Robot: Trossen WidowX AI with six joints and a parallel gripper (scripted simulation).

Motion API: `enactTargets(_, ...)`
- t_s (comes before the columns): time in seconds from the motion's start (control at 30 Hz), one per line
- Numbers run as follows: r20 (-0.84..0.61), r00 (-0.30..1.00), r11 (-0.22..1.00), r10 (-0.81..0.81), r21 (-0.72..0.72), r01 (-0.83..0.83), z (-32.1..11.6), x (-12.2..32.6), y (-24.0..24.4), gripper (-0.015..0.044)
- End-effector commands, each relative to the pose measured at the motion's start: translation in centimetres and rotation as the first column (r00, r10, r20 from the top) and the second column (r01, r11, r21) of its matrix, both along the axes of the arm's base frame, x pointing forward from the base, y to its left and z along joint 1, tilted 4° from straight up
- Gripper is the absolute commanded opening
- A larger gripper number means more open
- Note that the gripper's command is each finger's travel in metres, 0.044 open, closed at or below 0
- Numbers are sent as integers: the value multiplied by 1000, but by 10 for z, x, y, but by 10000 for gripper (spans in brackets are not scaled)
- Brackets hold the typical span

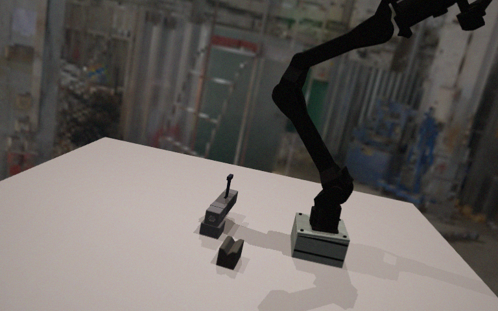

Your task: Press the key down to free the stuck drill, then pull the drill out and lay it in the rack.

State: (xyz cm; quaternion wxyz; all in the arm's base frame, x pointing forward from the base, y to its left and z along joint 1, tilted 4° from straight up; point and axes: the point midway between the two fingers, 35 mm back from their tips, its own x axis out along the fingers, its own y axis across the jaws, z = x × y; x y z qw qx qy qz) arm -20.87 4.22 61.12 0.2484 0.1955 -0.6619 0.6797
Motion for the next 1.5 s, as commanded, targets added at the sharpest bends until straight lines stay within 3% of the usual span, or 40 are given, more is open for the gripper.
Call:
enactTargets(0.0, 0, 1000, 1000, 0, 0, 0, 0, 0, 0, 374)
enactTargets(0.27, 4, 1000, 1000, -6, -4, 6, -1, -1, 2, 164)
enactTargets(0.47, 125, 974, 969, -189, -135, 205, -31, -13, 69, 6)
enactTargets(0.73, 299, 856, 791, -422, -341, 509, -86, 13, 177, 0)
enactTargets(1.0, 441, 688, 451, -577, -530, 718, -147, 92, 263, 0)
enactTargets(1.23, 526, 539, 79, -658, -664, 744, -199, 190, 301, 0)
enactTargets(1.47, 587, 394, -267, -708, -738, 619, -249, 293, 300, 0)
